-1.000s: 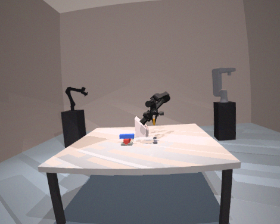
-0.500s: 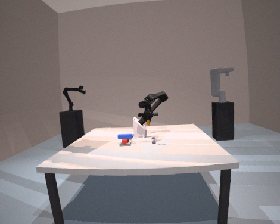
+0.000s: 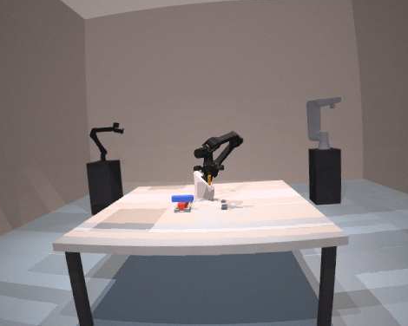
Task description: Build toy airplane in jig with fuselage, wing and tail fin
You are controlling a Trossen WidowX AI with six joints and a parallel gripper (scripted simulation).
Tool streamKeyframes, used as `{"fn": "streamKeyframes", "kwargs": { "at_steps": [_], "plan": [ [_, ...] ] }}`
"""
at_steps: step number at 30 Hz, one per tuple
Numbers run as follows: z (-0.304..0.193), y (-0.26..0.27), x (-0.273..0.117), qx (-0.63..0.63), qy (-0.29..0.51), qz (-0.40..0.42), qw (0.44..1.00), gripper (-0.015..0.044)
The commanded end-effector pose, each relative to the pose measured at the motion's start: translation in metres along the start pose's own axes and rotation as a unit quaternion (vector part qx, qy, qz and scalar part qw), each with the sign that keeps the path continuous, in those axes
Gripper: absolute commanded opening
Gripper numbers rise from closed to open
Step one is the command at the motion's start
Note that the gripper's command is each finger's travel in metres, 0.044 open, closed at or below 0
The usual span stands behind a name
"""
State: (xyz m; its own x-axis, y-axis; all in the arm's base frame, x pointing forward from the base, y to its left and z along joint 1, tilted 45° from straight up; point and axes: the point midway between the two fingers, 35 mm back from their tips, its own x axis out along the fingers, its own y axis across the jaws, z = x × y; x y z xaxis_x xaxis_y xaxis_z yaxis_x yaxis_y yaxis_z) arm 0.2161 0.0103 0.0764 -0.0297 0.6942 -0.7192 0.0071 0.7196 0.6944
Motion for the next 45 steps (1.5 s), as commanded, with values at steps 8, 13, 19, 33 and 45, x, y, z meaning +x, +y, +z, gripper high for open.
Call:
{"fn": "streamKeyframes", "kwargs": {
  "at_steps": [8,13,19,33,45],
  "plan": [
    [0.011,-0.033,0.003,-0.009,-0.003,-0.006,1.0,0.0],
    [0.013,-0.049,0.006,-0.012,-0.002,-0.007,1.0,0.0],
    [0.015,-0.068,0.011,-0.015,-0.001,-0.007,1.0,0.0],
    [0.015,-0.113,0.023,-0.022,0.002,-0.005,1.0,0.0],
    [0.008,-0.149,0.038,-0.029,0.004,-0.002,1.0,0.0]
  ]
}}
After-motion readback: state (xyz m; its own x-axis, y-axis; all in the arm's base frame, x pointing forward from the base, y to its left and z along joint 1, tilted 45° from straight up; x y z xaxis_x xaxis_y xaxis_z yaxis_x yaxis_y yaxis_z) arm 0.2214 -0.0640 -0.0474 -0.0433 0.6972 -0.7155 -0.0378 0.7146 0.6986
